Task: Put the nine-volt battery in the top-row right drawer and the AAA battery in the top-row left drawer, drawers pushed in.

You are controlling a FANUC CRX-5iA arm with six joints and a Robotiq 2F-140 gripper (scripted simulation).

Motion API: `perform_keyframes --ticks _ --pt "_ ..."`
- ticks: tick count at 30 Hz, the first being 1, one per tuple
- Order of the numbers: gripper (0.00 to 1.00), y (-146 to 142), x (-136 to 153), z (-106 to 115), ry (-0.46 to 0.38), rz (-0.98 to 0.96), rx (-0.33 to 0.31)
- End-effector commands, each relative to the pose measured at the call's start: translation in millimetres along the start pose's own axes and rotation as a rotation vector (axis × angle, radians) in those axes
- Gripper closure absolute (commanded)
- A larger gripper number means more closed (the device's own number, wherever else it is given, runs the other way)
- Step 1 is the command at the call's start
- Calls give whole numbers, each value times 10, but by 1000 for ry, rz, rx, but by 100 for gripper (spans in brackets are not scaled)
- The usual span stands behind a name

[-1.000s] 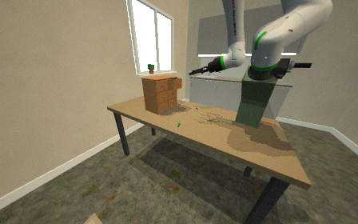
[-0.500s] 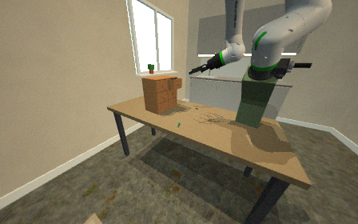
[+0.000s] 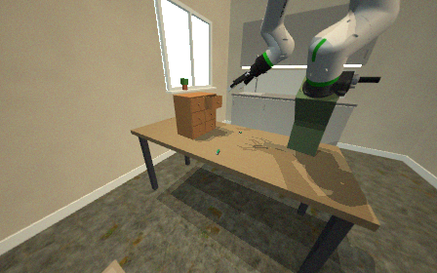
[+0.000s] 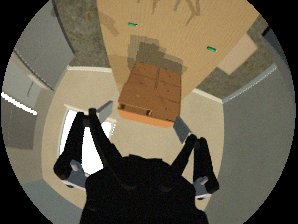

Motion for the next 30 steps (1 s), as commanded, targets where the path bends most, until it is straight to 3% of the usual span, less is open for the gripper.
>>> perform_keyframes --ticks 1,12,14,21,30 --pt "0 30 53 4 155 -15 0" --pt "0 29 278 30 507 -15 -4" --pt "0 29 278 30 507 -15 -4" --pt "0 30 414 23 741 -14 -6" --pt "0 30 486 11 875 -14 -7"
Point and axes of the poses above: the point where the finger pads meet when closed, its own z axis back along the fingers, its own y axis across the jaws, x = y × z, the point moved 4 cm from there along z, back along the fingers, and after that the axes turned 1 degree about -z, right-handed, at the moved point
